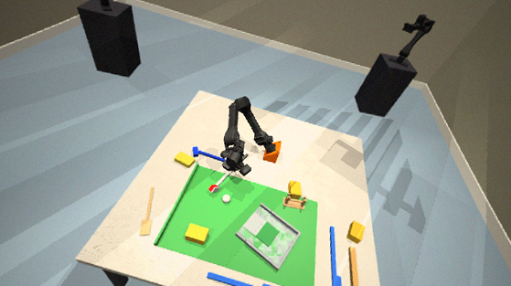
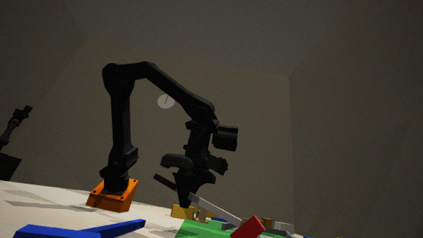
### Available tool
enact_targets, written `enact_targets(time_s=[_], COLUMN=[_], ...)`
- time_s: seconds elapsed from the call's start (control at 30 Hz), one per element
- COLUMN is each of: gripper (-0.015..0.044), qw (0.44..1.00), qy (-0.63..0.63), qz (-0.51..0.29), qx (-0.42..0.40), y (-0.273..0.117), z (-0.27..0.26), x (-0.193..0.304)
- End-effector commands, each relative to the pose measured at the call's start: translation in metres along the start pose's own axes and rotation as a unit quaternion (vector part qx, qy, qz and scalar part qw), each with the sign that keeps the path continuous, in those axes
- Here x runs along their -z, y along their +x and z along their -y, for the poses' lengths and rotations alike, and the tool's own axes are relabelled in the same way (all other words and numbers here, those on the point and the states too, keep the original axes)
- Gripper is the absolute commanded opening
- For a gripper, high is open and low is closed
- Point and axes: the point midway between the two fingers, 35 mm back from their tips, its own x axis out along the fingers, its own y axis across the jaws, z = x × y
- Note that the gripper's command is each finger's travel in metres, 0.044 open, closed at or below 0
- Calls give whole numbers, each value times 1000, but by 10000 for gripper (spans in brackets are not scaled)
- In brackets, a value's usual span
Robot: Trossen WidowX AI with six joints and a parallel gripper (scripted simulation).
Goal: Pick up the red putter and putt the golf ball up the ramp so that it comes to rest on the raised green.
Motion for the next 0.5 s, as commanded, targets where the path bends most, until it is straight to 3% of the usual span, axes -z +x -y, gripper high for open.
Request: enact_targets(time_s=[0.0, 0.23, 0.47], gripper=[0, 0, 0], qw=[1000, 1000, 1000], qy=[2, 4, 2], qz=[6, 0, 1], qx=[0, -1, -6], y=[-1, 1, -1], z=[11, -1, -94], x=[-1, -2, 2])
